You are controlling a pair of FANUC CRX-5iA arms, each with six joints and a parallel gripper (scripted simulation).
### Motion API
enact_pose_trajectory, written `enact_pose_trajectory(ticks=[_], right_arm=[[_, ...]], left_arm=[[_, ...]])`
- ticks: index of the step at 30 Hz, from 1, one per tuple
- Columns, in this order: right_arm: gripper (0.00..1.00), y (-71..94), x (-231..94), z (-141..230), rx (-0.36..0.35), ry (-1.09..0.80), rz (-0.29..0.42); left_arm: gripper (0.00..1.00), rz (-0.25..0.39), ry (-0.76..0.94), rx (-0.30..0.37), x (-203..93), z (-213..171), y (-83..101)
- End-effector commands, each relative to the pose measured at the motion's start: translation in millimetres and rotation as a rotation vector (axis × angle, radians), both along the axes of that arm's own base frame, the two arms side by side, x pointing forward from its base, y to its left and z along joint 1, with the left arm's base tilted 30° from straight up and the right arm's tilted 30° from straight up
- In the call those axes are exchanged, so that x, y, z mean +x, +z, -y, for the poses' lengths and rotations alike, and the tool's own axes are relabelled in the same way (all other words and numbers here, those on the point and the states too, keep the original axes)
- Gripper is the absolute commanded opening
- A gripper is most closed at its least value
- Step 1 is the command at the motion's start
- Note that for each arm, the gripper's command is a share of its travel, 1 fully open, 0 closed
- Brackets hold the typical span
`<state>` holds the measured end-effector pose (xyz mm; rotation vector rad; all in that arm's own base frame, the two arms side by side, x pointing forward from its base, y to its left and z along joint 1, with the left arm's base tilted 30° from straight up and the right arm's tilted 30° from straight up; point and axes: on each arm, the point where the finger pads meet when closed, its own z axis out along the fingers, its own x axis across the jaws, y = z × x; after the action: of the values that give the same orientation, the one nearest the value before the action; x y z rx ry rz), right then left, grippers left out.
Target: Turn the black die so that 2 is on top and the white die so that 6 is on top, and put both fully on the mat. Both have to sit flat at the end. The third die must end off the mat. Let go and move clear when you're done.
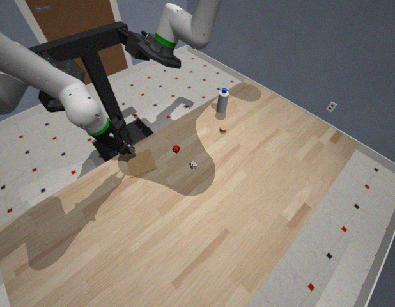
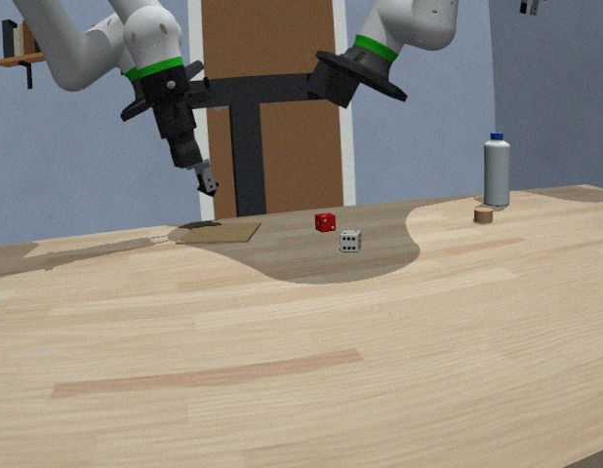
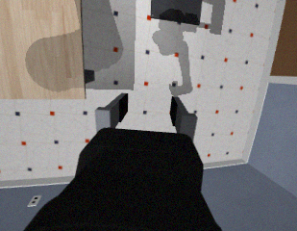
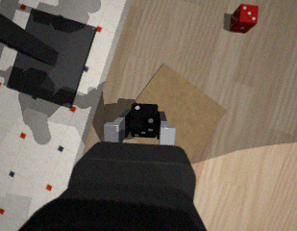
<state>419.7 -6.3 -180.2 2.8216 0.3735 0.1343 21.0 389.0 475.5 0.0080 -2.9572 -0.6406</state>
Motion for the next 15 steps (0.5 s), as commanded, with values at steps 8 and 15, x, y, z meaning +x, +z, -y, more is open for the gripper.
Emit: enact_pose_trajectory(ticks=[8, 15], right_arm=[[0.57, -0.4, -0.1, 0.2, 0.040, 0.000, -0.030], [0.57, -0.3, 0.2, 1.2, 0.079, 0.001, -0.042]], left_arm=[[1.00, 0.000, 0.000, 0.002, 0.1, 0.1, 0.9], [1.00, 0.000, 0.000, 0.002, 0.1, 0.1, 0.9]])
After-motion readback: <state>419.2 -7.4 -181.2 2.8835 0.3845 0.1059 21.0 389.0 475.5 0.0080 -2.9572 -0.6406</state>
